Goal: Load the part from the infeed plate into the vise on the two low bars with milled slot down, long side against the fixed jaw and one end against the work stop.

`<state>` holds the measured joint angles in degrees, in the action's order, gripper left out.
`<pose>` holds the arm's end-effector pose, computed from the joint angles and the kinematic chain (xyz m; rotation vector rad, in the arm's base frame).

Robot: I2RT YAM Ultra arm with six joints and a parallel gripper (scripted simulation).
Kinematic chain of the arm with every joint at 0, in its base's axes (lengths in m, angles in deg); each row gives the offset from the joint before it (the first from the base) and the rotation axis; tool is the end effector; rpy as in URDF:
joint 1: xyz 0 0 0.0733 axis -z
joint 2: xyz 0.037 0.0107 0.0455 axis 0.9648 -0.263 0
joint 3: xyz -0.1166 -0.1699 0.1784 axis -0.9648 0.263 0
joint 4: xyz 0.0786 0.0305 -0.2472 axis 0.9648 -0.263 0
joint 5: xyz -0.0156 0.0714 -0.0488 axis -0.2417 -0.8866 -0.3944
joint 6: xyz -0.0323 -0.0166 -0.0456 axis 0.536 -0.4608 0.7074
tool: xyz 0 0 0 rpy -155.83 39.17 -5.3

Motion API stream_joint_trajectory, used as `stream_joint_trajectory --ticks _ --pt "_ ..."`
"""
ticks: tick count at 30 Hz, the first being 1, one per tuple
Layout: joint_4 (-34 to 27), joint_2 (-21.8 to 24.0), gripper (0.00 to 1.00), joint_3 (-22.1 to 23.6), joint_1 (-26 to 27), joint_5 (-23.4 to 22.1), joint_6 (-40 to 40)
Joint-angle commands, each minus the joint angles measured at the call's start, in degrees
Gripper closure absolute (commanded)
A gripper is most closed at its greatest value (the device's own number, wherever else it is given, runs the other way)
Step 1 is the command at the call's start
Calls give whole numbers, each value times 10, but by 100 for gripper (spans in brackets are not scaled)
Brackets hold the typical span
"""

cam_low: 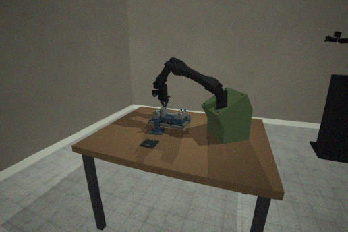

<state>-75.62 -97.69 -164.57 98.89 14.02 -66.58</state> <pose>0.4611 -0.1857 0.1320 0.1102 2.7155 0.4612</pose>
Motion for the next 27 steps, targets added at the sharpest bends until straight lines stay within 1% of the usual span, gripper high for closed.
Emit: stream_joint_trajectory --ticks 1,27 --pt "12 26 100 13 10 2 -4" --pt "17 35 100 24 -1 1 -12"
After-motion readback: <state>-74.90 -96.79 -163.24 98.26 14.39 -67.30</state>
